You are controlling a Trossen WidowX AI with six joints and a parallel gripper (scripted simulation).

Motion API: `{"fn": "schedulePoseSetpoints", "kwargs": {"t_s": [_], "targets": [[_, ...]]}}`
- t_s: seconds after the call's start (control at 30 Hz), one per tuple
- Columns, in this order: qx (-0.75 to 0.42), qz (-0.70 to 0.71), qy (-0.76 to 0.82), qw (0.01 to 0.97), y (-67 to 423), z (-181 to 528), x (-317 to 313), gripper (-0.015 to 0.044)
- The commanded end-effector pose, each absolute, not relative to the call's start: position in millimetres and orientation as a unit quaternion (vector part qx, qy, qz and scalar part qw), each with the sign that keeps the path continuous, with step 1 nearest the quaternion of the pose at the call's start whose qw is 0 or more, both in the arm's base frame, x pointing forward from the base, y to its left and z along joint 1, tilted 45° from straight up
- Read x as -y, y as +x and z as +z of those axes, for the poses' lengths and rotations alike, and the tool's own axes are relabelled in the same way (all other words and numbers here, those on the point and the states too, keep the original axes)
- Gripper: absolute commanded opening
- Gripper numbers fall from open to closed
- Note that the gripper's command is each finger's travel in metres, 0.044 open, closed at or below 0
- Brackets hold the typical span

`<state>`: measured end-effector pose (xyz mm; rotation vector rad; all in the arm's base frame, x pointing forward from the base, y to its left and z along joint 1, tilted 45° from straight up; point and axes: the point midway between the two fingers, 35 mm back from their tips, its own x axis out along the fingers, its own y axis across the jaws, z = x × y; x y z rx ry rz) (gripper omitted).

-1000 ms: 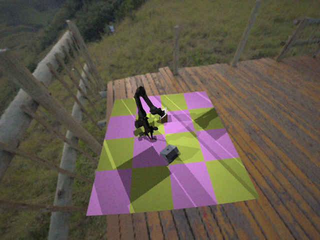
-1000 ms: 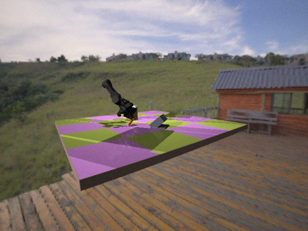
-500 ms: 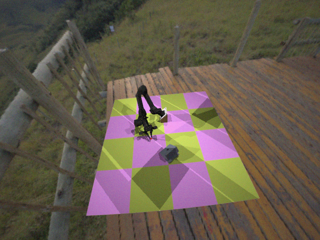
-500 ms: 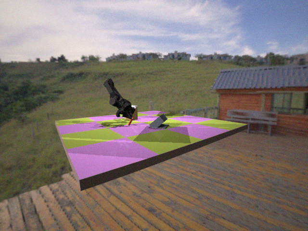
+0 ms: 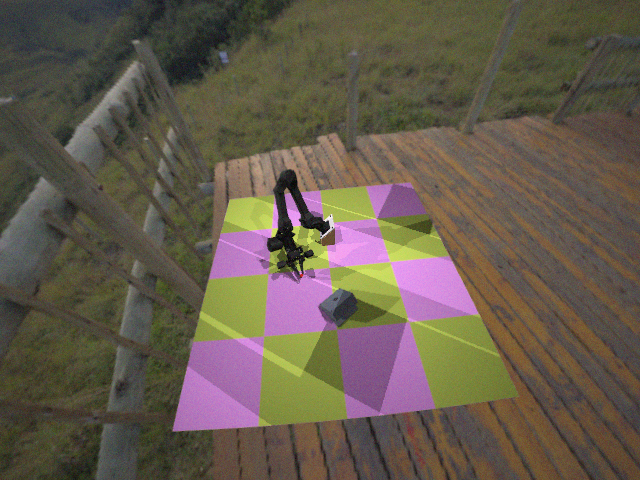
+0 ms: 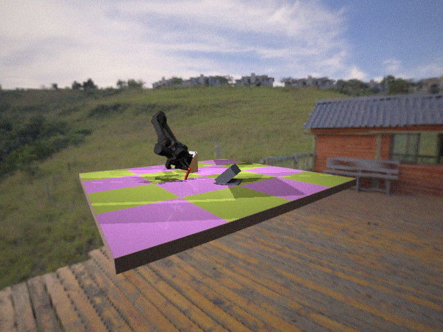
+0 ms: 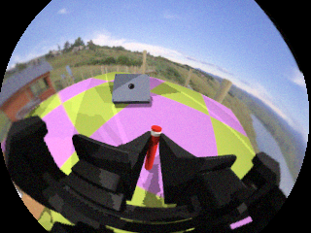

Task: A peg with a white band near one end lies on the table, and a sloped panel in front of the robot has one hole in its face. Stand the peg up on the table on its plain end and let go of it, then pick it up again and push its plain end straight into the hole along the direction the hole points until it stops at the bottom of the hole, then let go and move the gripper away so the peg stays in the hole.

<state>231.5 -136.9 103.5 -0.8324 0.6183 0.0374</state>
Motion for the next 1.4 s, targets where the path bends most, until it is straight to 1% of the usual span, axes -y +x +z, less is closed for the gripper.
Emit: {"fn": "schedulePoseSetpoints", "kwargs": {"t_s": [0.0, 1.2, 1.37], "targets": [[-0.278, 0.028, -0.398, 0.874, 227.7, 102.3, 135.7, 0.0049], [-0.140, 0.091, -0.390, 0.905, 204.2, 103.6, 142.2, 0.0049], [-0.153, 0.085, -0.391, 0.903, 203.9, 104.6, 141.5, 0.0049]]}}
